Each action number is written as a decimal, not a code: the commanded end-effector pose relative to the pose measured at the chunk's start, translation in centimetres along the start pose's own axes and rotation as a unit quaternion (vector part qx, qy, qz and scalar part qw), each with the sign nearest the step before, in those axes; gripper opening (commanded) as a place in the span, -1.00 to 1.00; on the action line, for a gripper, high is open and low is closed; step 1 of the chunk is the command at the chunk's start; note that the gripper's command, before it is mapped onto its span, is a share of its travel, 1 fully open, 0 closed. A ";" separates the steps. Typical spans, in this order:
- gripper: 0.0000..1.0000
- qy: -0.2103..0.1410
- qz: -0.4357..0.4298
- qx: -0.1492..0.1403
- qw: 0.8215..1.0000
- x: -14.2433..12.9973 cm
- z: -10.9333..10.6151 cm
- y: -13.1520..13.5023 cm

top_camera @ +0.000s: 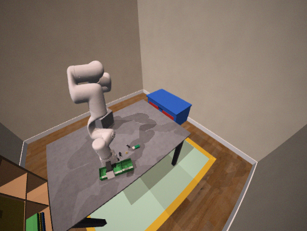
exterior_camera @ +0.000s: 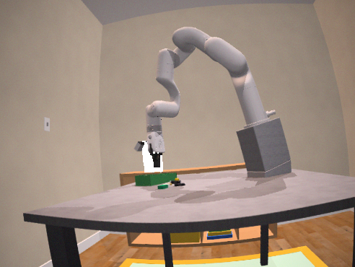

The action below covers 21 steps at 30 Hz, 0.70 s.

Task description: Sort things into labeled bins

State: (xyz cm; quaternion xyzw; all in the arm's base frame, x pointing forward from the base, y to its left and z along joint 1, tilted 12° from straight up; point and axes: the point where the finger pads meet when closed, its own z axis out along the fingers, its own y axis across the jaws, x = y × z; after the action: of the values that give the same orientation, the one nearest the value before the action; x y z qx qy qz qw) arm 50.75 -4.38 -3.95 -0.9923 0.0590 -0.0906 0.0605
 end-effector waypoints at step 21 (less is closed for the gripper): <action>-0.85 0.001 0.000 -0.001 1.000 0.1 5.1 -0.1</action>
State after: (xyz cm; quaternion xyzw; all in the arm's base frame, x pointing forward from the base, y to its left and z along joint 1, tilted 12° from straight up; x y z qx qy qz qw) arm 51.42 -3.76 -8.22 -0.9925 0.0592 -0.0888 0.0601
